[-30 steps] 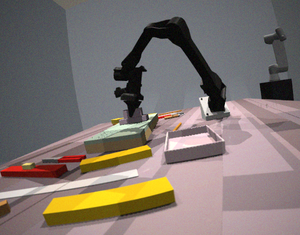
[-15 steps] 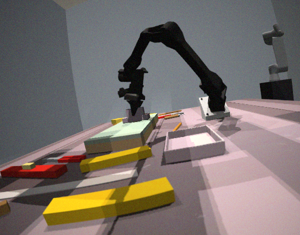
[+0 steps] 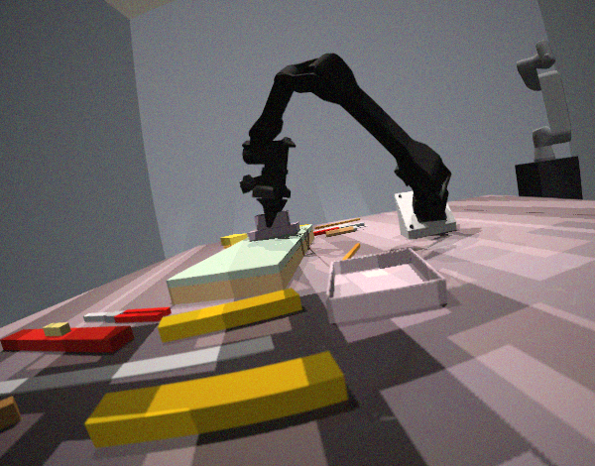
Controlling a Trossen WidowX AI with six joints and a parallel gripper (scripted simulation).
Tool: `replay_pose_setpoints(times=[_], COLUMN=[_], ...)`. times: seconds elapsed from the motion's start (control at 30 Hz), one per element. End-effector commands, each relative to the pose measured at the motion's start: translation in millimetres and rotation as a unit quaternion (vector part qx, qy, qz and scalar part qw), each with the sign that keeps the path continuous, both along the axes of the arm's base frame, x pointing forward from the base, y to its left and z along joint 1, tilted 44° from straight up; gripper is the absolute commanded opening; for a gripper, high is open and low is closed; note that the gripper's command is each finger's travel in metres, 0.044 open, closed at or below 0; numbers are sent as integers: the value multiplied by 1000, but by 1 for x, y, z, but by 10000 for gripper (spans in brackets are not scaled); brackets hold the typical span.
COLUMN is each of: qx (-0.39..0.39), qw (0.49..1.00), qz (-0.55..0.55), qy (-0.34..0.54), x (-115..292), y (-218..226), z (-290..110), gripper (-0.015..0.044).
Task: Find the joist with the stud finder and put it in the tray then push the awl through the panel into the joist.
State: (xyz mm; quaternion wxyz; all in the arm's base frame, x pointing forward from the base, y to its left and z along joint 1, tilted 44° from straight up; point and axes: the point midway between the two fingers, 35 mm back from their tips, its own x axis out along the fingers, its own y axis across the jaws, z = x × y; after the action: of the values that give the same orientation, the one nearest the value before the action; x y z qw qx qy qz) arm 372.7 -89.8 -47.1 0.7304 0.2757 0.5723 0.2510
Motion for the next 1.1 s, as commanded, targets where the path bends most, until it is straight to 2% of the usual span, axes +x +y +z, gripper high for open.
replay_pose_setpoints(times=[0.0,0.67,1.07], qx=[-3,-5,-2], qw=[1000,1000,1000], qz=[-1,-1,-2], qy=[1,1,1], x=[0,3,3], y=[-11,-60,-57], z=[-10,-55,-51], gripper=[0,0,0])
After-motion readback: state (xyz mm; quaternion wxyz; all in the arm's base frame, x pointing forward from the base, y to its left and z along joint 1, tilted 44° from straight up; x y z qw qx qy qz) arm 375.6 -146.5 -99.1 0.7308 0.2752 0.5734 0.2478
